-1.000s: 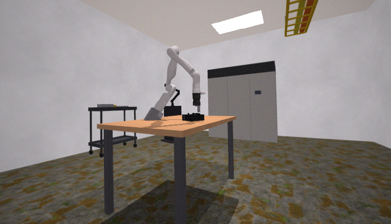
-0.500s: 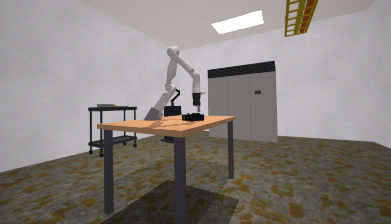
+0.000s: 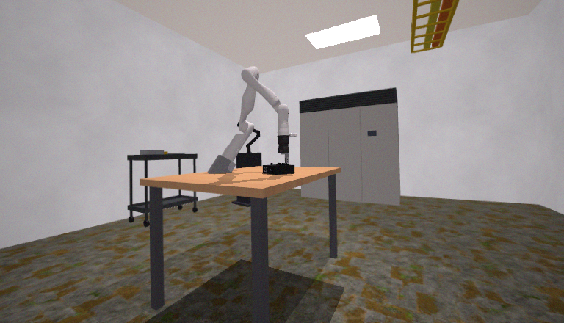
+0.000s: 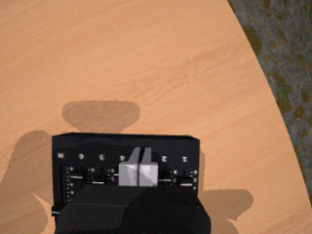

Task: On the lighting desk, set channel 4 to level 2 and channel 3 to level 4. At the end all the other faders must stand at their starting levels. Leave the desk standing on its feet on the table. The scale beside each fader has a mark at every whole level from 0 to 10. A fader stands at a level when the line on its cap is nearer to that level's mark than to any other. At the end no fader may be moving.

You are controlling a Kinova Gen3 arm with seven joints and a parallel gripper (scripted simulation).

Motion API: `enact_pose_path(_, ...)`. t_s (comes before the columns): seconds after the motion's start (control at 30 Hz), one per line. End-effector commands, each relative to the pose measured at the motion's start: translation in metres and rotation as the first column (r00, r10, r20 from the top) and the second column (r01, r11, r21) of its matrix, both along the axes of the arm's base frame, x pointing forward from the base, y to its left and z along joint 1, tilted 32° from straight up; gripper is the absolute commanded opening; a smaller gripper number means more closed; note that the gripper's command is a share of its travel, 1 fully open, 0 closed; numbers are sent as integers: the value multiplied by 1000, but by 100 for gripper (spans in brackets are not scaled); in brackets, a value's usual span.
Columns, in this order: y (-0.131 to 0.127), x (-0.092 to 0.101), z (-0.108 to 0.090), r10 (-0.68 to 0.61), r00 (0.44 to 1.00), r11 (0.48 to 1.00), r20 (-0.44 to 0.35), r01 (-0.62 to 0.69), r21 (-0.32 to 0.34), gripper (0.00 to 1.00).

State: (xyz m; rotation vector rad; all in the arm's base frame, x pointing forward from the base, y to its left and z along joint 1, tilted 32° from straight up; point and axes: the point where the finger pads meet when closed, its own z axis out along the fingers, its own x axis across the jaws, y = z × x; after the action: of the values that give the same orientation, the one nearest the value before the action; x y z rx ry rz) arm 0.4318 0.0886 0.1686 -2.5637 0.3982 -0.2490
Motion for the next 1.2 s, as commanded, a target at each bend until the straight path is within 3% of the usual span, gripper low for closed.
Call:
enact_pose_path(0.0, 2, 1, -2, -1, 1000, 1000, 1, 1, -3, 0)
enact_pose_path(1.17, 1, 1, -6, -1, 1000, 1000, 1, 1, -3, 0)
